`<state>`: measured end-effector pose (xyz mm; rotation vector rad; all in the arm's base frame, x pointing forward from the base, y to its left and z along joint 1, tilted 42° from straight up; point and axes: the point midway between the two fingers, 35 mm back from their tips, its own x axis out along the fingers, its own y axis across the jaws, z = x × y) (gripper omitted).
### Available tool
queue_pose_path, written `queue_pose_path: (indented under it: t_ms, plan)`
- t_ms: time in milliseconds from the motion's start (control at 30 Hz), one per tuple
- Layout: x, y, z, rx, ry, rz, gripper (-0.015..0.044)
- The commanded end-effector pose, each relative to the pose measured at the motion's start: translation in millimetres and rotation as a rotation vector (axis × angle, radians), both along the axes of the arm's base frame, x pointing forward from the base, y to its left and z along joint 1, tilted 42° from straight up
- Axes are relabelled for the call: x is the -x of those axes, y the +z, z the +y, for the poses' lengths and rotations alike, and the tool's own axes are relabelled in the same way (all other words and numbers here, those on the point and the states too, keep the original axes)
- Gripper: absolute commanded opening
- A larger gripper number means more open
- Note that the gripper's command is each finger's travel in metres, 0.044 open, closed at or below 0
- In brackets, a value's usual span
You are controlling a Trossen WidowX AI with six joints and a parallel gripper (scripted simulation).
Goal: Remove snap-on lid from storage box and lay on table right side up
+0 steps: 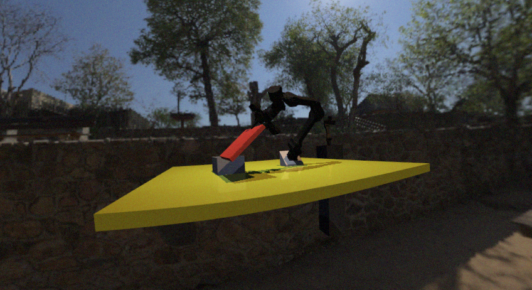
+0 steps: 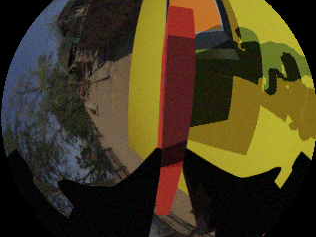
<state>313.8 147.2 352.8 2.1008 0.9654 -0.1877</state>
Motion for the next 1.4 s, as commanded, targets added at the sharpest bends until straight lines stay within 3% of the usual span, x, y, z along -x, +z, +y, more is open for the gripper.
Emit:
queue_pose_path:
  t_ms: [0, 1367]
  plan:
    - [0.1, 1.7, -0.6, -0.004, -0.016, -0.016, 0.0]
    - [2.3, -21.8, 21.1, -0.006, -0.016, -0.016, 0.0]
